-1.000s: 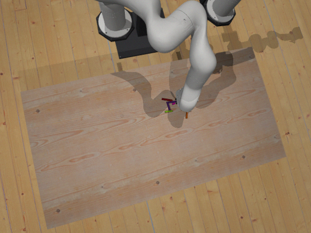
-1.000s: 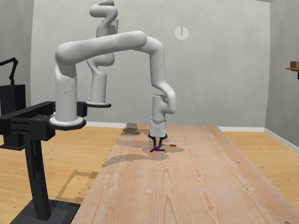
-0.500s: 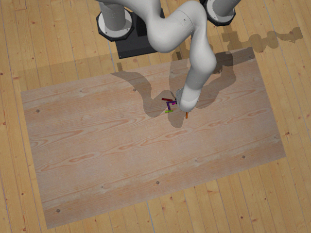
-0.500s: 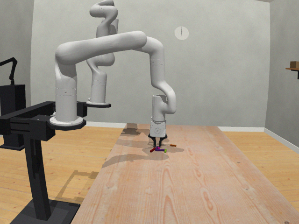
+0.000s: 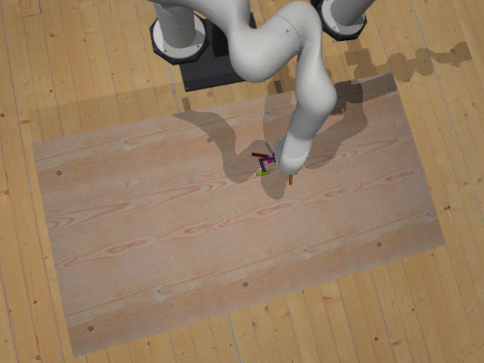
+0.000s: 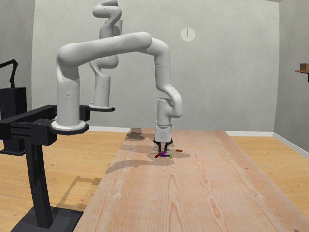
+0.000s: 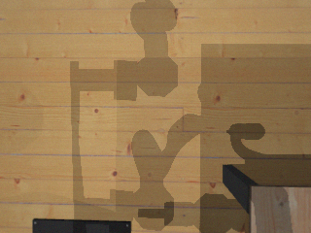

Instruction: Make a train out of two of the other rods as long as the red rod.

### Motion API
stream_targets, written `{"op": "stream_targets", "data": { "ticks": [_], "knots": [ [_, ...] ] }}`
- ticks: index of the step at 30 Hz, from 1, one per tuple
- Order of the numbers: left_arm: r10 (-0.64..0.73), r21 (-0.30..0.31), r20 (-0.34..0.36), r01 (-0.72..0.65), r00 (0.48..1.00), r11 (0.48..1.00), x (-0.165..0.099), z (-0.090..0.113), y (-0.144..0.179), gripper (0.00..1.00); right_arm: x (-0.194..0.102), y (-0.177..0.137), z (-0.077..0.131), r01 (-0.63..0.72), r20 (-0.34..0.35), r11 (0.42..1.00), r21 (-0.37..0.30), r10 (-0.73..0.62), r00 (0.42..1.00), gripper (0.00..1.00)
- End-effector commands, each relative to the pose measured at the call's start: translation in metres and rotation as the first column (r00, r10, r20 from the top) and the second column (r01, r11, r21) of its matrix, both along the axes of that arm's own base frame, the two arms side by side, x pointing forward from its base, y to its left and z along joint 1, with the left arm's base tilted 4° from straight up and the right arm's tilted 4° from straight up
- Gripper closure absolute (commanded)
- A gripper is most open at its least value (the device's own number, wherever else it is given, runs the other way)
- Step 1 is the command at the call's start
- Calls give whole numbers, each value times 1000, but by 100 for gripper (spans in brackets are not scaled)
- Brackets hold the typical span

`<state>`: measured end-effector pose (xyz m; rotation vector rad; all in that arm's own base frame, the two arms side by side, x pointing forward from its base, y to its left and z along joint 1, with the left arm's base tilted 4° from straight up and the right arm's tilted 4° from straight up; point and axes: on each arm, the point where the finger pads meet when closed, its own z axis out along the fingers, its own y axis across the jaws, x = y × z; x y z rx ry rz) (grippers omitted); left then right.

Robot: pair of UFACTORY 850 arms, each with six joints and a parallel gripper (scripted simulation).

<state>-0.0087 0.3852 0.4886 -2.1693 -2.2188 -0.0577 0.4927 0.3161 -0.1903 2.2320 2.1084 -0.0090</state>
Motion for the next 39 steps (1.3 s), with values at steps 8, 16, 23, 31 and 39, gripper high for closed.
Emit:
{"op": "stream_targets", "data": {
  "ticks": [8, 16, 23, 31, 39],
  "knots": [
    [0, 2, 0, 0, 1000, 1000, 0, 1, 0, 0, 1, 1, 1, 0, 1, 1000, 1, 0, 1000, 94],
    [0, 2, 0, 0, 1000, 1000, 0, 1, 0, 0, 1, 1, 1, 0, 1, 1000, 1, 0, 1000, 94],
    [0, 2, 0, 0, 1000, 1000, 0, 1, 0, 0, 1, 1, 1, 0, 1, 1000, 1, 0, 1000, 94],
    [0, 2, 0, 0, 1000, 1000, 0, 1, 0, 0, 1, 1, 1, 0, 1, 1000, 1, 0, 1000, 94],
    [0, 2, 0, 0, 1000, 1000, 0, 1, 0, 0, 1, 1, 1, 0, 1, 1000, 1, 0, 1000, 94]
  ]
}}
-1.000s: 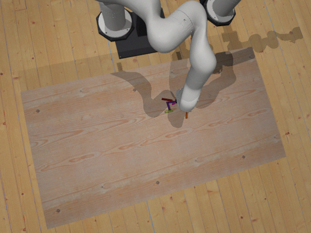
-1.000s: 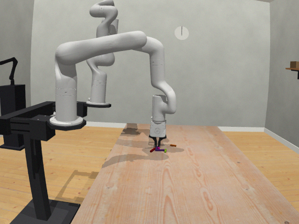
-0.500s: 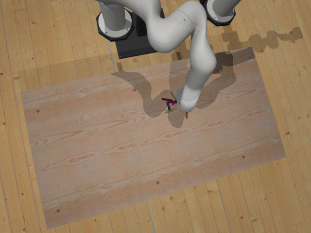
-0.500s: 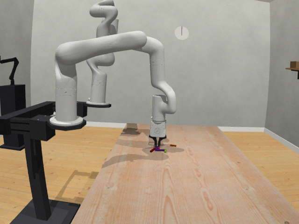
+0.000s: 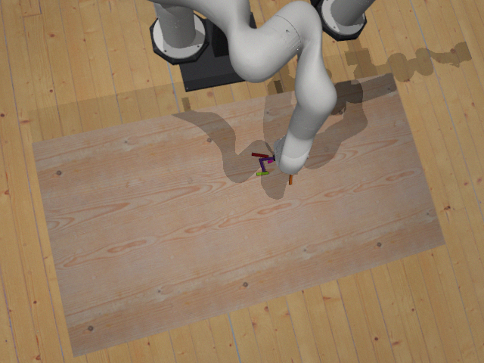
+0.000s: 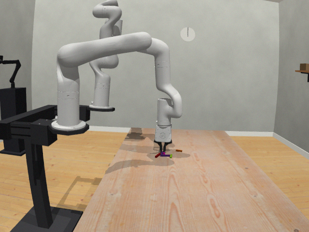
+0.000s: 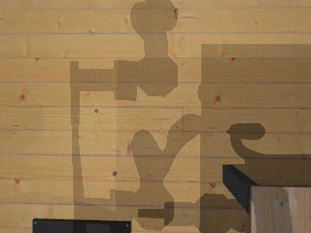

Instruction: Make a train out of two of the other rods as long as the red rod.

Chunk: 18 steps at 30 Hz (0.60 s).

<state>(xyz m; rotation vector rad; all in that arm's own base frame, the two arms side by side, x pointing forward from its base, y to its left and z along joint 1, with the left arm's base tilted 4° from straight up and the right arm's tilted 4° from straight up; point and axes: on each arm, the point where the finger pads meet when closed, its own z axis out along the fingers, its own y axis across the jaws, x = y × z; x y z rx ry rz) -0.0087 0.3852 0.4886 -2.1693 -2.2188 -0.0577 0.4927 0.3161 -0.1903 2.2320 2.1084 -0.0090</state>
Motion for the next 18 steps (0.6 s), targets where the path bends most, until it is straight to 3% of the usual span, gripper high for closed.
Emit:
{"op": "stream_targets", "data": {
  "ticks": [1, 8, 18],
  "knots": [
    [0, 2, 0, 0, 1000, 1000, 0, 1, 0, 0, 1, 1, 1, 0, 1, 1000, 1, 0, 1000, 94],
    [0, 2, 0, 0, 1000, 1000, 0, 1, 0, 0, 0, 1, 15, 0, 1, 1000, 1, 0, 1000, 94],
    [0, 2, 0, 0, 1000, 1000, 0, 1, 0, 0, -3, 5, 84, 0, 1, 1000, 1, 0, 1000, 94]
  ]
}}
